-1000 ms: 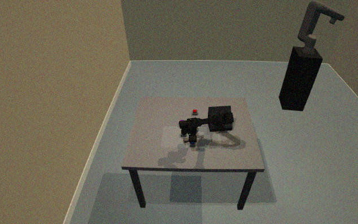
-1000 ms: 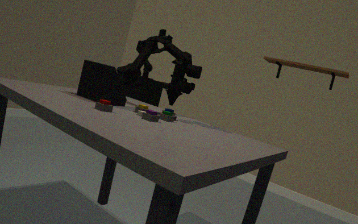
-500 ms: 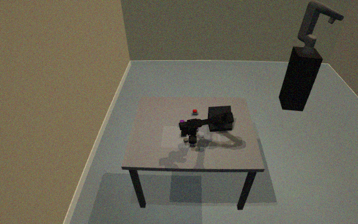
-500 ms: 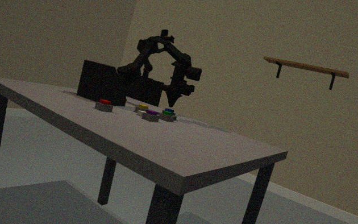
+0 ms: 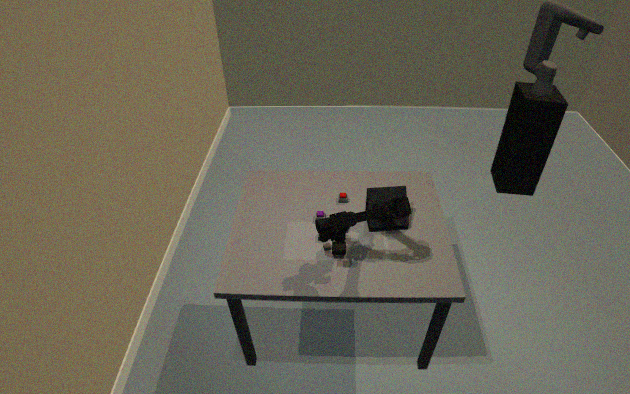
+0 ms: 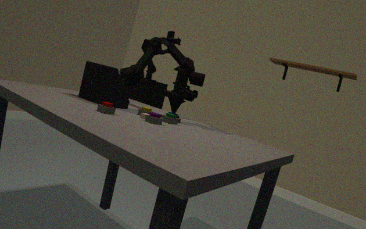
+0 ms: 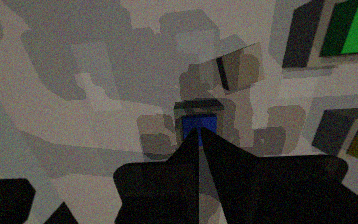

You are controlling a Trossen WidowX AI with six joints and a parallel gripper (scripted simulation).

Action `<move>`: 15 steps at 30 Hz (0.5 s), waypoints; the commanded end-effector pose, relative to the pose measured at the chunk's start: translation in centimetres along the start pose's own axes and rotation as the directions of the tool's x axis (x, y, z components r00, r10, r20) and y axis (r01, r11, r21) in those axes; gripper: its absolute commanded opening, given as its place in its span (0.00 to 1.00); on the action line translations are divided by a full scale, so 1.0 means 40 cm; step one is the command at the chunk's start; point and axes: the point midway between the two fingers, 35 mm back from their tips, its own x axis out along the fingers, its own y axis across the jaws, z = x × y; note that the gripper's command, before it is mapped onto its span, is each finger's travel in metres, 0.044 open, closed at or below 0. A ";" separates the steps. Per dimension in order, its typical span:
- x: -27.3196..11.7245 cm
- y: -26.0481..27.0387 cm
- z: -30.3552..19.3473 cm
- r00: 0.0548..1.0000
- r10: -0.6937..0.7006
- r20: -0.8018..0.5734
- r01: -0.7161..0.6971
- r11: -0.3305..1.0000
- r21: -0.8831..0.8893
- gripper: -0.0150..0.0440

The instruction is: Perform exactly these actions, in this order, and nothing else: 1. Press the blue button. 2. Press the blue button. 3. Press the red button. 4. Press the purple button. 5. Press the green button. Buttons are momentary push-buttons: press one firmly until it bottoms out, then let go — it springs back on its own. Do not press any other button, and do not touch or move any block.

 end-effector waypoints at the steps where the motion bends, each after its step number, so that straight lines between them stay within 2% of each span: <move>1: 0.006 -0.002 -0.002 1.000 -0.003 -0.004 0.003 1.000 0.005 0.29; 12: 0.006 -0.002 -0.002 1.000 -0.003 -0.004 0.003 1.000 0.005 0.29; 15: -0.039 -0.002 0.000 1.000 -0.004 -0.003 0.004 1.000 0.003 0.29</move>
